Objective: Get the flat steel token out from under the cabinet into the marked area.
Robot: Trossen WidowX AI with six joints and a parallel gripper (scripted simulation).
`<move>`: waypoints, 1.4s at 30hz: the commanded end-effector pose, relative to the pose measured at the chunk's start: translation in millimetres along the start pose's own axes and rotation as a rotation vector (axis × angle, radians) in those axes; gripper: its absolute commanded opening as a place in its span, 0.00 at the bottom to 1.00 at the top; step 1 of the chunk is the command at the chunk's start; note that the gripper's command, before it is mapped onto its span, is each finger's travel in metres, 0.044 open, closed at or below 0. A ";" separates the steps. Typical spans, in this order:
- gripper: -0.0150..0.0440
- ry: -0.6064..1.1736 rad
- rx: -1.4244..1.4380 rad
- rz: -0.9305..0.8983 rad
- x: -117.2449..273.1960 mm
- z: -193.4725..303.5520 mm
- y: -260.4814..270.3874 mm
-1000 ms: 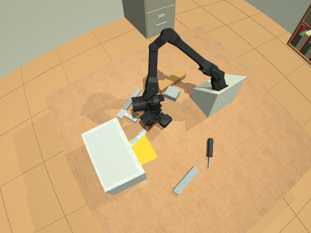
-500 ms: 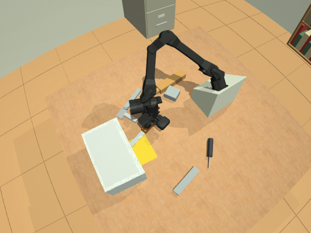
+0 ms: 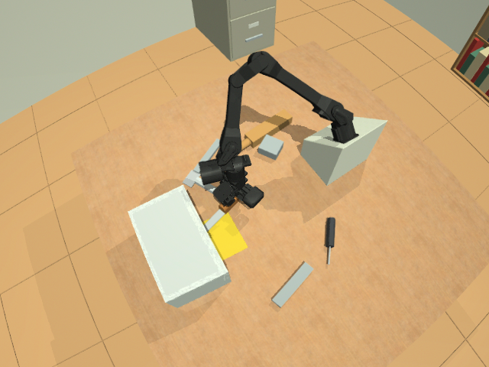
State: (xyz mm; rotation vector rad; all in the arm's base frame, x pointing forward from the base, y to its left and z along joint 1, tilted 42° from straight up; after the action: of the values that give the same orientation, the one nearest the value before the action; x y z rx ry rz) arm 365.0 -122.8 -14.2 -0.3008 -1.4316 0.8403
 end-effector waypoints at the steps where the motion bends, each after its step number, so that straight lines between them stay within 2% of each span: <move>1: 0.25 -0.001 -0.006 0.001 -0.1 -5.7 -0.2; 42: 0.25 -0.002 -0.007 0.000 -0.9 -29.1 15.1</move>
State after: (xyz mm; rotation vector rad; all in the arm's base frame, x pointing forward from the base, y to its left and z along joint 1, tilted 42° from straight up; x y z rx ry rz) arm 388.6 -105.9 -26.6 -0.3130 -1.4342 0.8430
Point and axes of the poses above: the point midway between the two fingers, 35 mm back from their tips, its own x axis back along the fingers, its own y axis across the jaws, z = x × y, the point moved 4 cm from there along x, back along the fingers
